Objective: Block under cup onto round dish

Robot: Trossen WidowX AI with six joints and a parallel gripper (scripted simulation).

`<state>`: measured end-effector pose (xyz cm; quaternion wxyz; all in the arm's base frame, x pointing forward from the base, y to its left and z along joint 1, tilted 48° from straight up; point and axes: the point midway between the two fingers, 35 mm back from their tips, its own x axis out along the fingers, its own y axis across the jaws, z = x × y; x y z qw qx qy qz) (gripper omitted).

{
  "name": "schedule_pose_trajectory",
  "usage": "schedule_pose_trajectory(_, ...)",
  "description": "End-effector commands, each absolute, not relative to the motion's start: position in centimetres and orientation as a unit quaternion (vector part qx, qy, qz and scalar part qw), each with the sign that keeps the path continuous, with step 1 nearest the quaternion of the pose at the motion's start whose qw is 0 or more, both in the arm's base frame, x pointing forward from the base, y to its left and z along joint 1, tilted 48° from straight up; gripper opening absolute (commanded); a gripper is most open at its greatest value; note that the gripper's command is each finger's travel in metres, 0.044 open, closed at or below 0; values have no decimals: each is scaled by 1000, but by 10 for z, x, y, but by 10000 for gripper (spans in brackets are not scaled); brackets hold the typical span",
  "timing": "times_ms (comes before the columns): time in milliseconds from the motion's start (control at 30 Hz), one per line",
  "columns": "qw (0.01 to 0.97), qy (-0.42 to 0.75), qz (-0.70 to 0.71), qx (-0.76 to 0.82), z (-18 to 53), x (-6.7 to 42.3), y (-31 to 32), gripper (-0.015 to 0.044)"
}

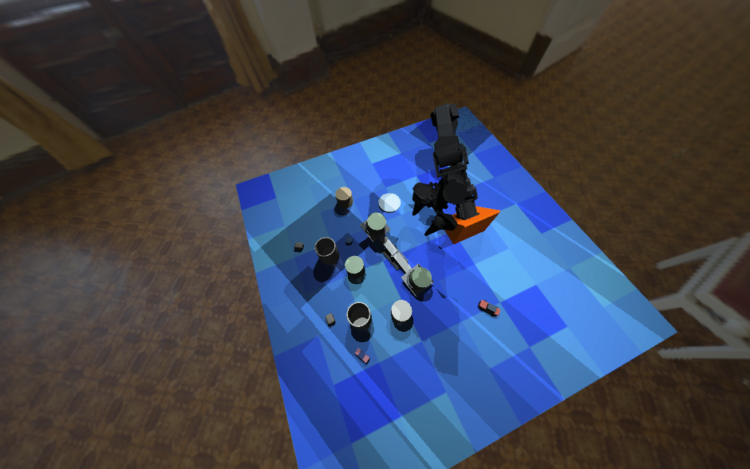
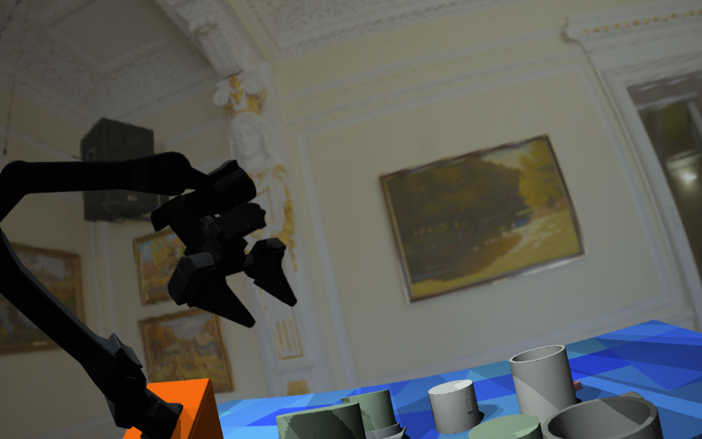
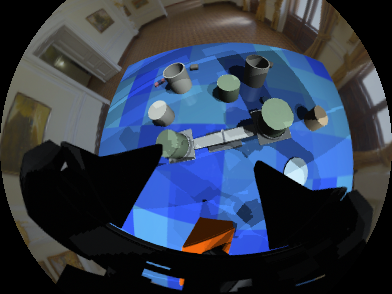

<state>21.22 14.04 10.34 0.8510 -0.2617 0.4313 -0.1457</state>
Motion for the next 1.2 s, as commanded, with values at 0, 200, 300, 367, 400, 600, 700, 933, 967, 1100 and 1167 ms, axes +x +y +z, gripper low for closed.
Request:
schedule_pose_trajectory(0,851,442,-189,-210,92,220,147,440)
schedule_pose_trajectory(200,846,448,-255,-138,74,231,155,440)
schedule_pose_trajectory(300,840,448,-289,-102,63,237,158,440)
schedule_pose_trajectory(367,835,446,-312,-79,56,240,159,440)
schedule_pose_trajectory(400,832,445,-323,-67,52,242,160,440)
schedule_pose_trajectory(600,811,433,-393,1,28,252,163,440)
schedule_pose_trajectory(700,798,423,-428,33,15,257,164,440)
schedule_pose_trajectory(933,760,390,-510,105,-18,266,162,440)
schedule_pose_trajectory(967,754,384,-521,115,-23,267,162,440)
schedule_pose_trajectory(1100,727,357,-566,152,-44,270,159,440)
schedule_pose_trajectory(1167,715,344,-586,168,-53,272,158,440)
